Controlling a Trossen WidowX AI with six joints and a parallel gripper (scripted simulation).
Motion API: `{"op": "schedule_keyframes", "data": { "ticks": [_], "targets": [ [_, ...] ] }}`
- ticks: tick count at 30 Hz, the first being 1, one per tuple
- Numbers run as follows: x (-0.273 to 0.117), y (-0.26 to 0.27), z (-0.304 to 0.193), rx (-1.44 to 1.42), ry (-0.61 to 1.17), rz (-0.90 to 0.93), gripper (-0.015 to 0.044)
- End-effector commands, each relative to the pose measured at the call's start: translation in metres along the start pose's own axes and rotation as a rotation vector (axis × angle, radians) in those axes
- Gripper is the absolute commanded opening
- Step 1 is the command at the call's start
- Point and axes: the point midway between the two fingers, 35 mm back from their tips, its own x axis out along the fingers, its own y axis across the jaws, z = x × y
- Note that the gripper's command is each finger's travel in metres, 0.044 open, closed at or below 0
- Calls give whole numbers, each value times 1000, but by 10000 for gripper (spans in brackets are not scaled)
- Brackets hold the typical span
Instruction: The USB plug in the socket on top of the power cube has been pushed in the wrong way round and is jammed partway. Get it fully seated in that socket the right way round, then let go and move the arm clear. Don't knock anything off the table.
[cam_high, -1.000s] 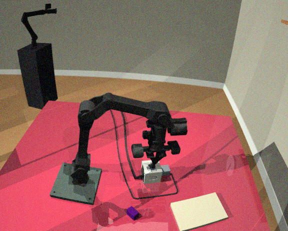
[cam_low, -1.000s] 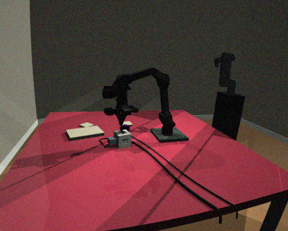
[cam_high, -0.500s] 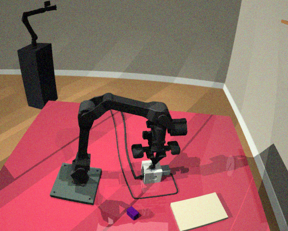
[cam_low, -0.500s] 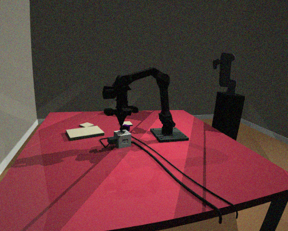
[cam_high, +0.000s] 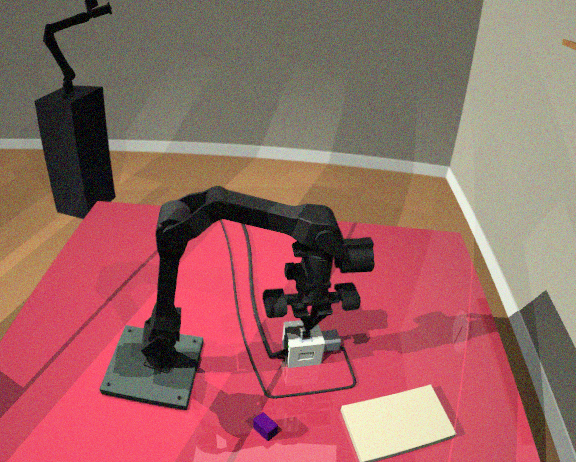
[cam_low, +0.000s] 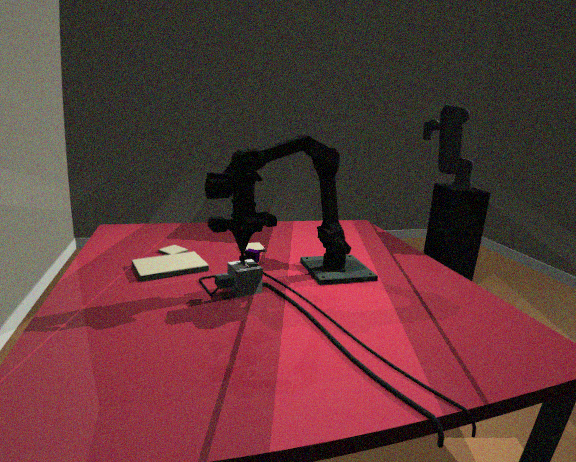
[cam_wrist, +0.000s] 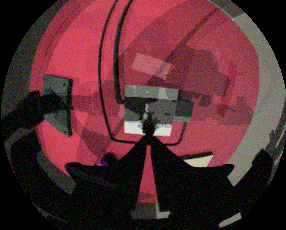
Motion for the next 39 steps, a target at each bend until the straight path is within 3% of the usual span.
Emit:
{"op": "schedule_keyframes", "data": {
  "ticks": [1, 39],
  "targets": [
    [1, 0, -1, 5, 3, -2, 0],
    [5, 0, 0, 5, 3, -2, 0]
  ]
}}
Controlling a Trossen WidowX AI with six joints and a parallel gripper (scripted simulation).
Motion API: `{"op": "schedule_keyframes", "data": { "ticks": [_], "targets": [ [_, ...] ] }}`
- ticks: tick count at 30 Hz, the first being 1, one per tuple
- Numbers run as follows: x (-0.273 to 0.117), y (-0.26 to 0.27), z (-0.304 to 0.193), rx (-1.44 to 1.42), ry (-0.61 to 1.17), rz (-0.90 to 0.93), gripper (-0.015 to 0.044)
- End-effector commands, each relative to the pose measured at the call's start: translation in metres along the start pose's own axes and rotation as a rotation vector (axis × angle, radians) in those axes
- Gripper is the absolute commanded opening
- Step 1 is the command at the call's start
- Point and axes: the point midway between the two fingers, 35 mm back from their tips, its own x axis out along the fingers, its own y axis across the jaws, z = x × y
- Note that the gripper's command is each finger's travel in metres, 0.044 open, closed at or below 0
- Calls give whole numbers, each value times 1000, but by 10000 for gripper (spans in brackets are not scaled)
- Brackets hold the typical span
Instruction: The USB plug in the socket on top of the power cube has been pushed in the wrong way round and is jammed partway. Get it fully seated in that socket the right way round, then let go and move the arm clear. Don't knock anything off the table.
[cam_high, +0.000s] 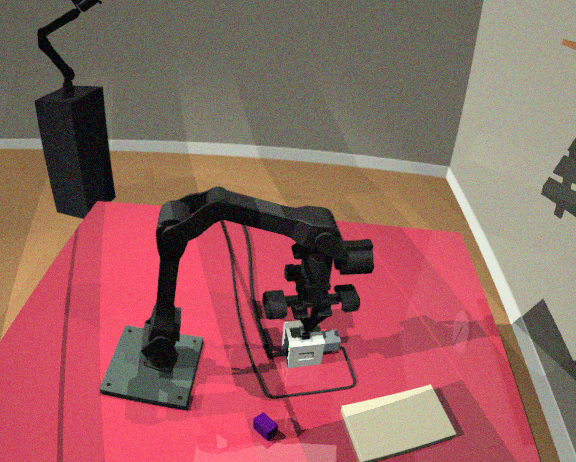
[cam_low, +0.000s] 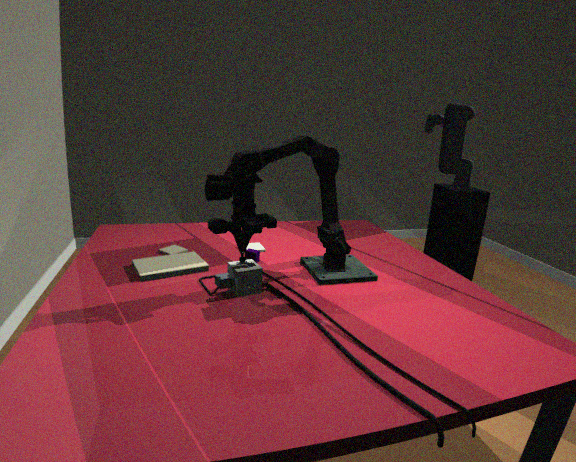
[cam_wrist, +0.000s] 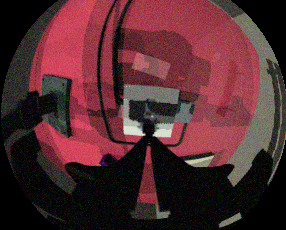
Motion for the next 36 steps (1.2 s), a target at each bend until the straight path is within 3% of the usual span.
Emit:
{"op": "schedule_keyframes", "data": {
  "ticks": [1, 36],
  "targets": [
    [1, 0, -1, 5, 3, -1, 0],
    [5, 0, 0, 5, 3, -1, 0]
  ]
}}
